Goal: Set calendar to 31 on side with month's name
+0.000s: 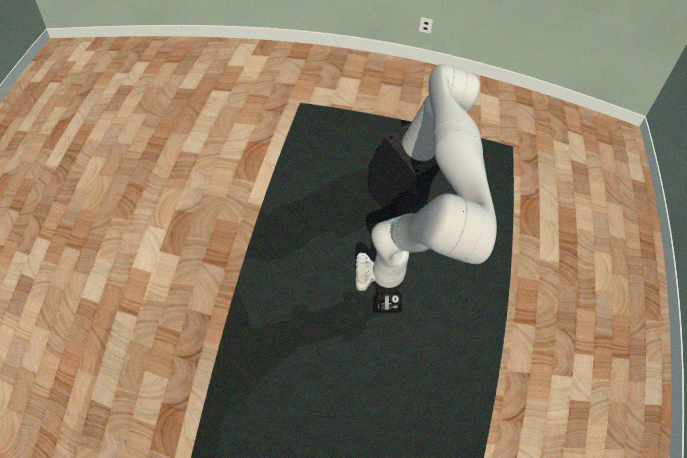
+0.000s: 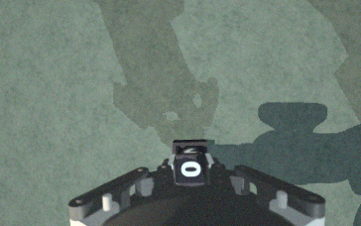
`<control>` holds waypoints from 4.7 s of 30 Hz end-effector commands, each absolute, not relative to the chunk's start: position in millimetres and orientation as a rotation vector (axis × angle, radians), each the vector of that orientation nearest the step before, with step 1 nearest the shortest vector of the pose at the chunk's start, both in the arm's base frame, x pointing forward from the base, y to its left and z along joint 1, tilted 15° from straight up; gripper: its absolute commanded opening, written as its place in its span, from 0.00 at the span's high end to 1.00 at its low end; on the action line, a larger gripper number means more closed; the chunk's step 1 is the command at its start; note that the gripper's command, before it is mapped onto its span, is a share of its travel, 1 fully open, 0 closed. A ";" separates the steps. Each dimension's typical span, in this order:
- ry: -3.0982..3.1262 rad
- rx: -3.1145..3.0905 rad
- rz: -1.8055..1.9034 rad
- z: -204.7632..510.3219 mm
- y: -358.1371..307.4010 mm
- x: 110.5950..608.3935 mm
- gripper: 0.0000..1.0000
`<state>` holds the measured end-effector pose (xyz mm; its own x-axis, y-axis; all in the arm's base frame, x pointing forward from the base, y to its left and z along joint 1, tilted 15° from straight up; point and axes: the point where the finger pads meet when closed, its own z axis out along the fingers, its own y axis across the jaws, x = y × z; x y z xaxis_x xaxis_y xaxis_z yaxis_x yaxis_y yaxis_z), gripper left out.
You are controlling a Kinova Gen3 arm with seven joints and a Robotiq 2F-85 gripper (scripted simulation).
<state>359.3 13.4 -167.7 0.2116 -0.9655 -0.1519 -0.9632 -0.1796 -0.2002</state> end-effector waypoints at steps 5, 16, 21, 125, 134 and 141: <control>1.828 -2.235 -0.015 -167.3 13.2 359.7 0.74; 1.828 -2.235 -0.015 -169.4 13.6 360.0 0.74; 1.828 -2.235 -0.015 -171.6 14.0 360.4 0.74; 1.828 -2.235 -0.015 -171.4 14.0 360.4 0.54; 1.828 -2.235 -0.015 -142.2 8.3 355.3 0.54; 1.828 -2.235 -0.015 -106.8 1.4 349.2 0.54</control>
